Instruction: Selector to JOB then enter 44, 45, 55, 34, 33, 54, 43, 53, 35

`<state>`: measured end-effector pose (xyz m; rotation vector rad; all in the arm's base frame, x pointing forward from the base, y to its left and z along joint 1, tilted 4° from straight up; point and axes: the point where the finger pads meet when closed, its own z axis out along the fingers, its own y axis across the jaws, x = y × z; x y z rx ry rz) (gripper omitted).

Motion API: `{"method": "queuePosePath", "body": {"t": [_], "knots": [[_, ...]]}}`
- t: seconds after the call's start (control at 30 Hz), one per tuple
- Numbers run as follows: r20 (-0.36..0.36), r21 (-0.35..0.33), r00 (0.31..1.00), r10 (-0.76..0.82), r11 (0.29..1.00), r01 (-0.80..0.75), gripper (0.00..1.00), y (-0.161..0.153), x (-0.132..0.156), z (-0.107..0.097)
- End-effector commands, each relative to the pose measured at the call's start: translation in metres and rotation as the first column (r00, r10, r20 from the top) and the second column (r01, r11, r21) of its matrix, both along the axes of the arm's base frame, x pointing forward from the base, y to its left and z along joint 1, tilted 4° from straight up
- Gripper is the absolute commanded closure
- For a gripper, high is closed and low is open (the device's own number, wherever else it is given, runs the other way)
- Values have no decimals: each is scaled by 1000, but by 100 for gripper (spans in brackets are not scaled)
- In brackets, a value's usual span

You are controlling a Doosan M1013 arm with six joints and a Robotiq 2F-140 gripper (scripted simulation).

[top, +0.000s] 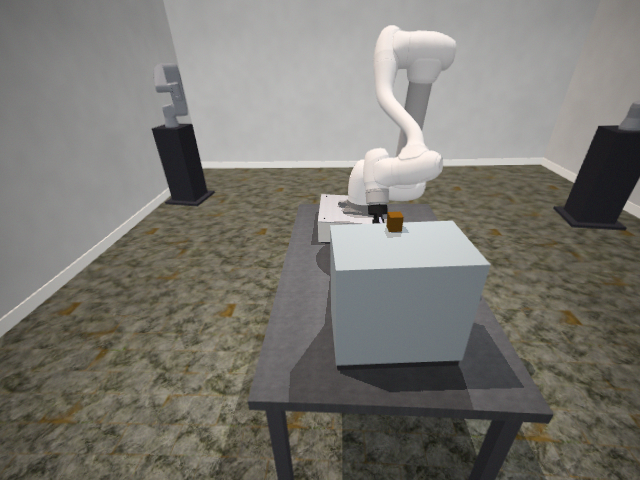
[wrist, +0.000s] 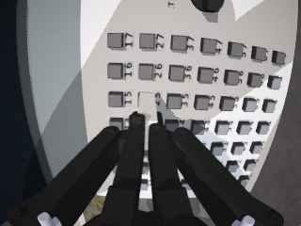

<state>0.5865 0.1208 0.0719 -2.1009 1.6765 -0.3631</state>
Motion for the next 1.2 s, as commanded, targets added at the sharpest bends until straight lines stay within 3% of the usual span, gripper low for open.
{"method": "queuePosePath", "body": {"t": [0.0, 1.17], "knots": [[2, 3, 1000, -4, 1000, 4, 100, 1, 3, -1], [2, 3, 1000, -4, 1000, 4, 100, 4, 9, -13]]}}
